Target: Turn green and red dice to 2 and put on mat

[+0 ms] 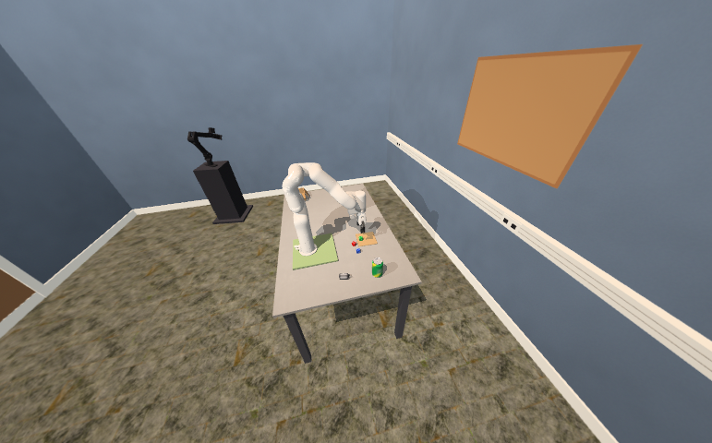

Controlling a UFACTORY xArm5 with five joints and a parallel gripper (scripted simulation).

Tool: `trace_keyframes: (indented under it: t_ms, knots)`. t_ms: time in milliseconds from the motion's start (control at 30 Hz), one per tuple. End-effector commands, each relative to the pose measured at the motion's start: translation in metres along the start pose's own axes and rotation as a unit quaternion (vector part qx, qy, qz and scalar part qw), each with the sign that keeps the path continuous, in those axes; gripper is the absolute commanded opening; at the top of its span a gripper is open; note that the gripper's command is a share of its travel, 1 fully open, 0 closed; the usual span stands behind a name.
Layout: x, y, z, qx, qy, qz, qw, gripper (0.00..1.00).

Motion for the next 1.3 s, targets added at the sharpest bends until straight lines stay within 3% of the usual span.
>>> trace_keyframes:
  t_ms: [0,367,800,900,967,1133,1267]
  knots:
    - [-0.001,0.0,0.001,-0.001,-0.002,0.0,1.0,1.0]
    - [-0.001,-0.003,-0.002,-0.066,-0.002,0.0,0.998,1.0]
    - [0.001,-0.011,-0.011,-0.252,-0.002,0.0,0.968,1.0]
    - [0.001,-0.011,-0.012,-0.257,-0.002,0.0,0.966,1.0]
    - [0.001,-0.014,-0.014,-0.31,-0.002,0.0,0.951,1.0]
    - [0.002,-0.016,-0.017,-0.355,-0.002,0.0,0.935,1.0]
    - [0.002,-0.018,-0.02,-0.413,-0.002,-0.001,0.911,1.0]
Point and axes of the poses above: the point where the finger pads meet when closed, its own x axis out along the fingers, its own y axis across the jaws, z = x × y, the point moved 1 cm from there along -x, back along the fingers, and after that the axes turned 10 degrees about x, right-handed, at the moved point
